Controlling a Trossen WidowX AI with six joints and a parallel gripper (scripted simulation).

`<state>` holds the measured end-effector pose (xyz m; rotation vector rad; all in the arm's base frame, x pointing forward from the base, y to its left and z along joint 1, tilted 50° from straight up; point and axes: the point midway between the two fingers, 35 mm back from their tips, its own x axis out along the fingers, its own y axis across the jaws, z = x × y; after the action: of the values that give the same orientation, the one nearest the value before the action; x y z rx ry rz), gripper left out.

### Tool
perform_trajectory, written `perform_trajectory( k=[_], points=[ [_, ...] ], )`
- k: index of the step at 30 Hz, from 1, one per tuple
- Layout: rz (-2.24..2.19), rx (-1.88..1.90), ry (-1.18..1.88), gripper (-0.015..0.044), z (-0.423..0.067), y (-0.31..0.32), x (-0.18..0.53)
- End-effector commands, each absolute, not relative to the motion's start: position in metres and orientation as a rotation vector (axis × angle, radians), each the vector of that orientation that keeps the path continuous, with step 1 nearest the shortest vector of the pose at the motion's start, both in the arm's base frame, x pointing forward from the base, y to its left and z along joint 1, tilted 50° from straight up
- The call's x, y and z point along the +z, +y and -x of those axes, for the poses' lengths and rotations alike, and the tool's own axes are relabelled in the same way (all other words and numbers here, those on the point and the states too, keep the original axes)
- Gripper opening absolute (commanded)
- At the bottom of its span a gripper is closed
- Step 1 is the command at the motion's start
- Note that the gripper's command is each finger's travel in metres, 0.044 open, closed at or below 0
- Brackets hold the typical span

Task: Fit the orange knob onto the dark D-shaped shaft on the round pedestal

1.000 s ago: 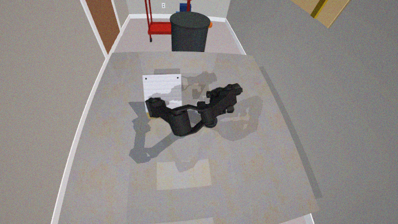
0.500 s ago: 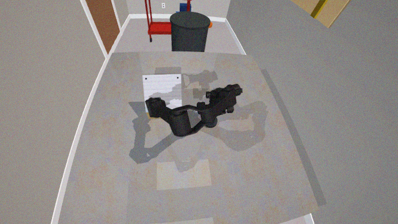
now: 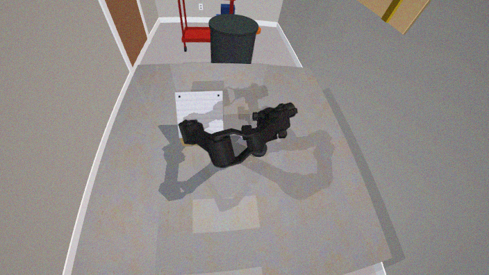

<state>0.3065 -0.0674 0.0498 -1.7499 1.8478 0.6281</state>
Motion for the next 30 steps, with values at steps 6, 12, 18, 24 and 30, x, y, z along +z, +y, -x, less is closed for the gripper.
perform_trajectory(
  k=[6,12,18,24,30],
  points=[
    [1.823,0.742,1.841,0.0000,-0.3080,-0.0648,0.0520],
    [1.881,0.842,1.834,0.0000,-0.3081,-0.0670,0.0499],
    [1.881,0.842,1.834,0.0000,-0.3072,-0.0682,0.0493],
    [1.881,0.842,1.834,0.0000,-0.3073,-0.0688,0.0491],
    [1.889,0.856,1.833,0.0000,-0.3073,-0.0691,0.0488]
  ],
)
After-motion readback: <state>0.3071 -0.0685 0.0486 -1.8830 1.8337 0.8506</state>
